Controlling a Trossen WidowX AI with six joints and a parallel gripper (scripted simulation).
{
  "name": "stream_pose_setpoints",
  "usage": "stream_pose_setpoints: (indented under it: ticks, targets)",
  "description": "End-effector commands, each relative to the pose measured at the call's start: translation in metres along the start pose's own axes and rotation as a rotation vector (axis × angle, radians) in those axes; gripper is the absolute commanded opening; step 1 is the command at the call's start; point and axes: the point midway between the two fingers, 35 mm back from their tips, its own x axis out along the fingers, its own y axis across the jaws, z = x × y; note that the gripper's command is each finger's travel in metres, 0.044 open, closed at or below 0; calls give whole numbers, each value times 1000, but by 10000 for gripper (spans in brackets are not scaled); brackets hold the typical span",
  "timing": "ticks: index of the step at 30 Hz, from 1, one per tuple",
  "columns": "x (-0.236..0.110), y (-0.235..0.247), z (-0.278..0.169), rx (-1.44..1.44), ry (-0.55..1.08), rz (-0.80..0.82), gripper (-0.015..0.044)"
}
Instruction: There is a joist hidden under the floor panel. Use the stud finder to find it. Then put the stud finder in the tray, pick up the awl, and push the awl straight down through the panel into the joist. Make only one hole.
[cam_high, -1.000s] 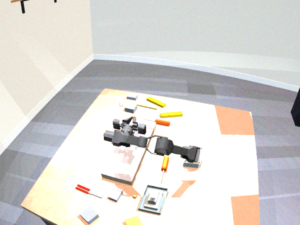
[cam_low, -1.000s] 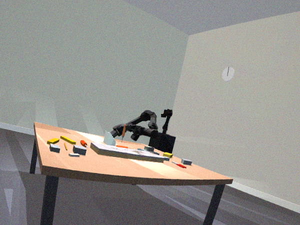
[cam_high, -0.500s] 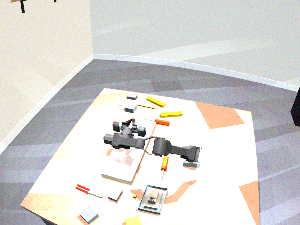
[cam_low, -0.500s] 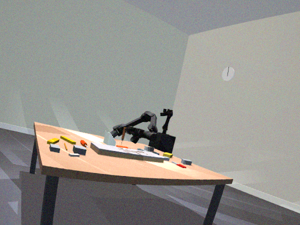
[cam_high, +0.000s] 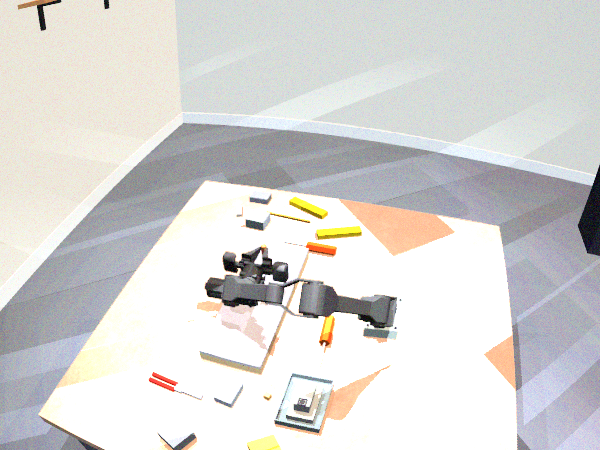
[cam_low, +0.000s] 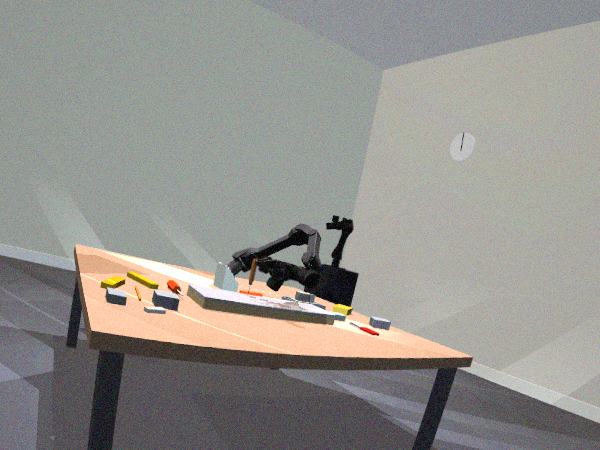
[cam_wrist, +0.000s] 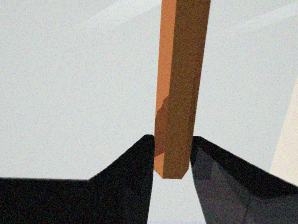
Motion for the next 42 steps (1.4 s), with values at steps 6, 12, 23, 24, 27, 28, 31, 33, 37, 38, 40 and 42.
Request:
stream_pose_setpoints:
  ticks: [6,12,23,24,27,28,31,33,37,38,40,42]
  targets:
    - [1,1,15,-3,6,5,0]
    - [0,2,25,-3,6,5,0]
    - [0,2,29,-3,6,5,0]
    - [0,2,29,-3,6,5,0]
    - [-1,1,27,0,5,1,0]
    - [-1,1,27,0,5,1,0]
    - [-1,1,27,0,5,1,0]
    - [-1,1,27,0,5,1,0]
    - [-1,1,27,0,5,1,0]
    - [-1,1,27,0,5,1,0]
    - [-1,1,27,0,5,1,0]
    - [-1,1,27,0,5,1,0]
